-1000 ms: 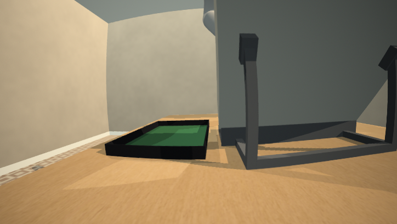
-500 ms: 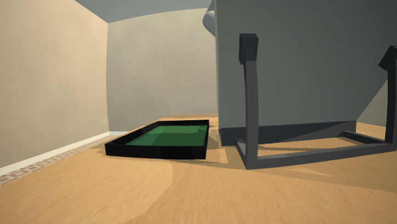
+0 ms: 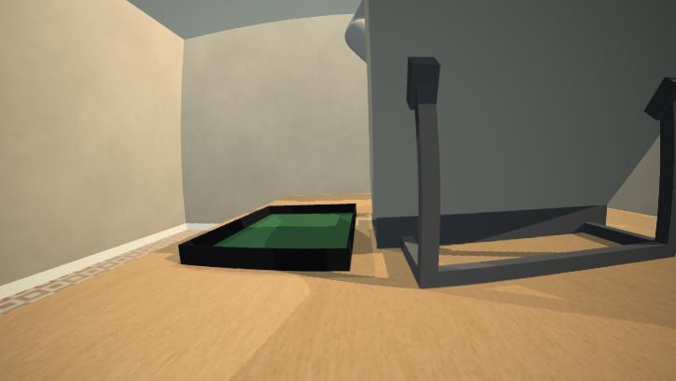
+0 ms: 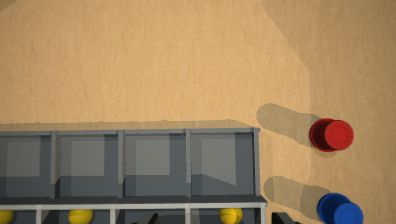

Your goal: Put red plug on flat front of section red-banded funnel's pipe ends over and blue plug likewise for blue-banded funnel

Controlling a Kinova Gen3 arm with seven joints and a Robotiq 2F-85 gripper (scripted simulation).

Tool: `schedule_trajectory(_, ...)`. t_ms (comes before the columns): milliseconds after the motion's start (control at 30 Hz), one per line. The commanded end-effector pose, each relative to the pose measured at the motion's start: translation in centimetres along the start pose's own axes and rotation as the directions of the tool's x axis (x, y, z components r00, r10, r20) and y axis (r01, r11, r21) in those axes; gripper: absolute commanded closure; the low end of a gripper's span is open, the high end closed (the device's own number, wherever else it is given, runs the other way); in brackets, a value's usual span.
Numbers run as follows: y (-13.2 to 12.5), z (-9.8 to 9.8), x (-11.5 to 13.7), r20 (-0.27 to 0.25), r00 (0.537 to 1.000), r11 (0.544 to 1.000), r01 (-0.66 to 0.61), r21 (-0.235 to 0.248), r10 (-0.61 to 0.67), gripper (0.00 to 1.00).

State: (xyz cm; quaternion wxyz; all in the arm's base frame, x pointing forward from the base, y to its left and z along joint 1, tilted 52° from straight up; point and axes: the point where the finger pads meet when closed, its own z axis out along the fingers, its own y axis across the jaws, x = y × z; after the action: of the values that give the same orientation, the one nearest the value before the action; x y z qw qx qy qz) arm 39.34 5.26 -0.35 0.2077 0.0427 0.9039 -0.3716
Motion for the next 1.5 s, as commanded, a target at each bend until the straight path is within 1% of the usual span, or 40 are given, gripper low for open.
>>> schedule_trajectory(0,6.0,2.8,2.2,0.001,1.0,1.0,0.0,-0.002,0.0,0.3)
schedule_trajectory(100,7.3,3.5,2.8,0.001,1.0,1.0,0.0,-0.002,0.0,0.3)
schedule_trajectory(267,12.8,6.1,4.7,0.001,1.0,1.0,0.0,-0.002,0.0,0.3)
schedule_trajectory(500,12.8,6.1,4.7,0.001,1.0,1.0,0.0,-0.002,0.0,0.3)
schedule_trajectory(533,13.2,6.3,5.0,0.026,1.0,1.0,-0.004,0.021,0.003,0.3)
schedule_trajectory(1067,13.2,6.3,5.0,0.026,1.0,1.0,-0.004,0.021,0.003,0.3)
schedule_trajectory(1100,13.2,13.3,4.8,0.026,1.0,1.0,-0.004,0.021,0.004,0.3)
schedule_trajectory(1167,13.1,13.8,4.8,0.026,1.0,1.0,-0.004,0.021,0.004,0.3)
schedule_trajectory(1233,13.1,15.5,4.7,0.026,1.0,1.0,-0.004,0.021,0.004,0.3)
schedule_trajectory(1467,13.1,15.5,4.7,0.026,1.0,1.0,-0.004,0.021,0.004,0.3)
